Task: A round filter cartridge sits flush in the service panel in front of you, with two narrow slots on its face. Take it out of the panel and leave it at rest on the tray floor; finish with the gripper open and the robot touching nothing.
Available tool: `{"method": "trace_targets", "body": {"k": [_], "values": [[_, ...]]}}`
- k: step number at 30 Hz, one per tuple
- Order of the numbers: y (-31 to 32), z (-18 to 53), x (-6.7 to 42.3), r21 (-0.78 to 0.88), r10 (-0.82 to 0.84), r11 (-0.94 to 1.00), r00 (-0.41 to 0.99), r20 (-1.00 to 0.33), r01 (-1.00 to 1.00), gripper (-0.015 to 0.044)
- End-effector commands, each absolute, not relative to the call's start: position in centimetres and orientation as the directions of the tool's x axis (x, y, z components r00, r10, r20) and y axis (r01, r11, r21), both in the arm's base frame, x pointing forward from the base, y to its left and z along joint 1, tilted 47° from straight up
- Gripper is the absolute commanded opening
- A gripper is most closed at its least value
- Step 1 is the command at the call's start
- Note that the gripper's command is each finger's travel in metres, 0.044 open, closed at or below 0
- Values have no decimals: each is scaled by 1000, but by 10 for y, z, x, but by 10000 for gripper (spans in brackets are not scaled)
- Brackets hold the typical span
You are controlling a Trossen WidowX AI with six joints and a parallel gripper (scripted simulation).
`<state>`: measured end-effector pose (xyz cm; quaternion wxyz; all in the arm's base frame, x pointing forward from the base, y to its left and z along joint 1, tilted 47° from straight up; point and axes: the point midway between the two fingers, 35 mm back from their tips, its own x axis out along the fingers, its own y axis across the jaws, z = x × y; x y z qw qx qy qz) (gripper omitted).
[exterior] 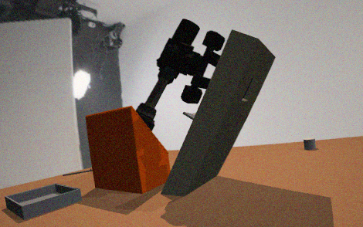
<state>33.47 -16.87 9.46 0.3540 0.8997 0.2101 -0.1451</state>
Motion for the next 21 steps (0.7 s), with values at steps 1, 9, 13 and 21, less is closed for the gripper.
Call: {"method": "trace_targets", "body": {"k": [1, 9, 13, 21], "values": [[-164, 92, 343, 483, 286, -735, 863, -416, 477, 0], [-164, 92, 343, 438, 286, -768, 863, -416, 466, 0], [-164, 92, 343, 455, 286, -756, 863, -416, 470, 0], [-164, 92, 343, 455, 286, -756, 863, -416, 470, 0]]}}
